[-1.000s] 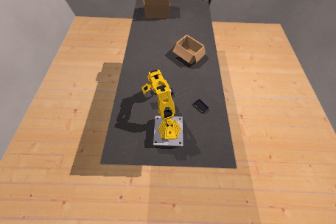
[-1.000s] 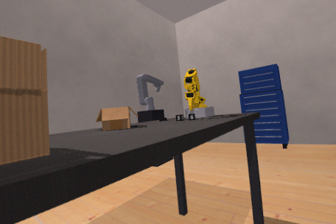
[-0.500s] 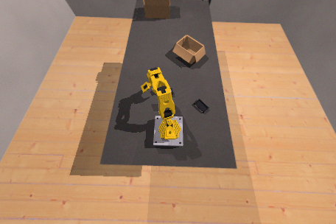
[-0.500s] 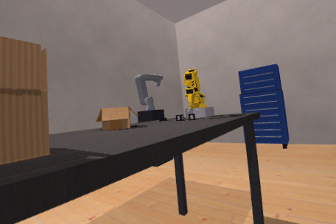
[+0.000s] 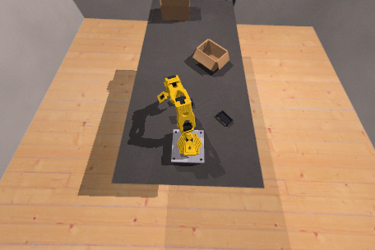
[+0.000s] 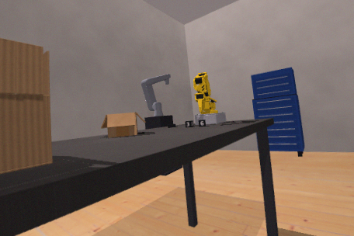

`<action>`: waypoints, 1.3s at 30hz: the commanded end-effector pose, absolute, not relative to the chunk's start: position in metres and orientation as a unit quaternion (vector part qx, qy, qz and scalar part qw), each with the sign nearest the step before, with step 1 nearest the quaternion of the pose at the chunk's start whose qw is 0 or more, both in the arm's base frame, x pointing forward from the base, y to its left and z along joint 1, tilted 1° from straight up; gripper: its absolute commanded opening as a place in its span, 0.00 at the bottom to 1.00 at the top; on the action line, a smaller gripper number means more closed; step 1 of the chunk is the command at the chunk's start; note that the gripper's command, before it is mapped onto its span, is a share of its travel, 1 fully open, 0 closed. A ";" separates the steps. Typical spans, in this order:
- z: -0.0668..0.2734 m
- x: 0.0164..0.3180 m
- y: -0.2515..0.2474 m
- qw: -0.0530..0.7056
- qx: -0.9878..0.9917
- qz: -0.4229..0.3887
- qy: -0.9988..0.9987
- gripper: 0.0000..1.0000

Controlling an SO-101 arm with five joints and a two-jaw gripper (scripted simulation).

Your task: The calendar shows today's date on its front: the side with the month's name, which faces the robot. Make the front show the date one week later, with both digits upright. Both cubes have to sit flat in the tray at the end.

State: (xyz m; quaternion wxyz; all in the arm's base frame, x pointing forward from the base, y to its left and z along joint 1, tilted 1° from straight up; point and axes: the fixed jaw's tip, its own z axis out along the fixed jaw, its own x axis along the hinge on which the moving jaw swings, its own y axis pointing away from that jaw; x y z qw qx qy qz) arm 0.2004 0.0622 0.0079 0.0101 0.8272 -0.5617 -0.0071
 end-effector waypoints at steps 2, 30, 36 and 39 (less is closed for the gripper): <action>0.015 0.205 0.062 -0.004 0.828 0.003 -0.561 0.36; 0.114 0.231 0.070 -0.193 0.802 0.155 -0.543 0.35; 0.113 0.231 0.070 -0.193 0.803 0.155 -0.543 0.35; 0.112 0.232 0.070 -0.193 0.804 0.155 -0.541 0.35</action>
